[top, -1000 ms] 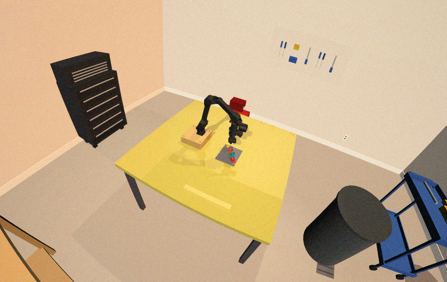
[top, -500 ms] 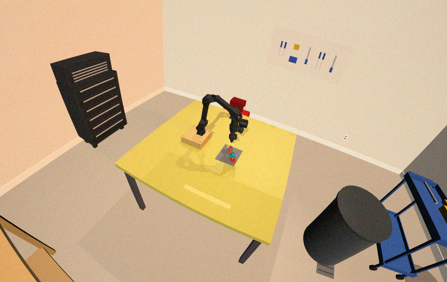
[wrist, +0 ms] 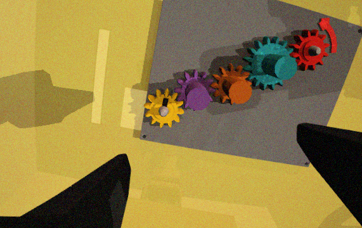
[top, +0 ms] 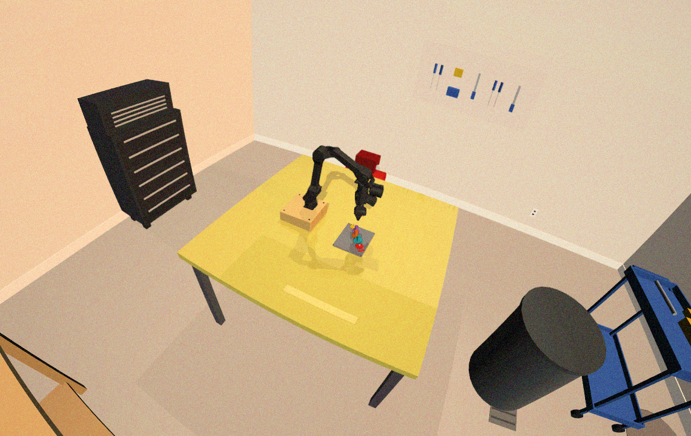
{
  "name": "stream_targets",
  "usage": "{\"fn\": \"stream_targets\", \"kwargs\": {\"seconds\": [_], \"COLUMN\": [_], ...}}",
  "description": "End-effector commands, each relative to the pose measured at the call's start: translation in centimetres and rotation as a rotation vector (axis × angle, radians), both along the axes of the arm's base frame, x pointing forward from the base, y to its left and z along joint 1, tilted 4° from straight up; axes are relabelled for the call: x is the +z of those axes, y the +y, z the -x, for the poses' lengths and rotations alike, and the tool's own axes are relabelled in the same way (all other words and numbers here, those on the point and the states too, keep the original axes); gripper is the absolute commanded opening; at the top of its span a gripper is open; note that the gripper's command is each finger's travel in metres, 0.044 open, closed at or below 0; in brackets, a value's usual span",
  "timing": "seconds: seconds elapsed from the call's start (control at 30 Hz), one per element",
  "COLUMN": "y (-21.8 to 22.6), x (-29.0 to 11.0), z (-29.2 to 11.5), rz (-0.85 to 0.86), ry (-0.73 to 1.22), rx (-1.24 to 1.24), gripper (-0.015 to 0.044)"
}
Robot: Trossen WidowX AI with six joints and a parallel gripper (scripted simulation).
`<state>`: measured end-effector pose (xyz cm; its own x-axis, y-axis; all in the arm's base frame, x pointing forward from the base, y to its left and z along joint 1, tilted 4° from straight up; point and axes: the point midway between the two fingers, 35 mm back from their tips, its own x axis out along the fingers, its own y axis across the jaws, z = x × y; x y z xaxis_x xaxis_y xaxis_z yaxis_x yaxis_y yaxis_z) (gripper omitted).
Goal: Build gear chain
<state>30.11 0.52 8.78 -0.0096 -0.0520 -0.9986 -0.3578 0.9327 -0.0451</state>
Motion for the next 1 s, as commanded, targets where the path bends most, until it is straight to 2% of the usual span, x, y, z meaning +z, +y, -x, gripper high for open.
{"fn": "stream_targets", "kwargs": {"seconds": [0.0,0.7,0.8,0.97], "y": [0.0,0.1,1.9,7.8], "x": [0.1,0.1,0.3,1.0], "z": [0.0,0.0,0.0,0.7], "rz": [-0.001,-0.001,0.001,0.0], "ry": [0.0,0.0,-0.005,-0.019], "rx": [-0.003,-0.003,0.0,0.007], "gripper": [0.044,0.044,0.044,0.044]}}
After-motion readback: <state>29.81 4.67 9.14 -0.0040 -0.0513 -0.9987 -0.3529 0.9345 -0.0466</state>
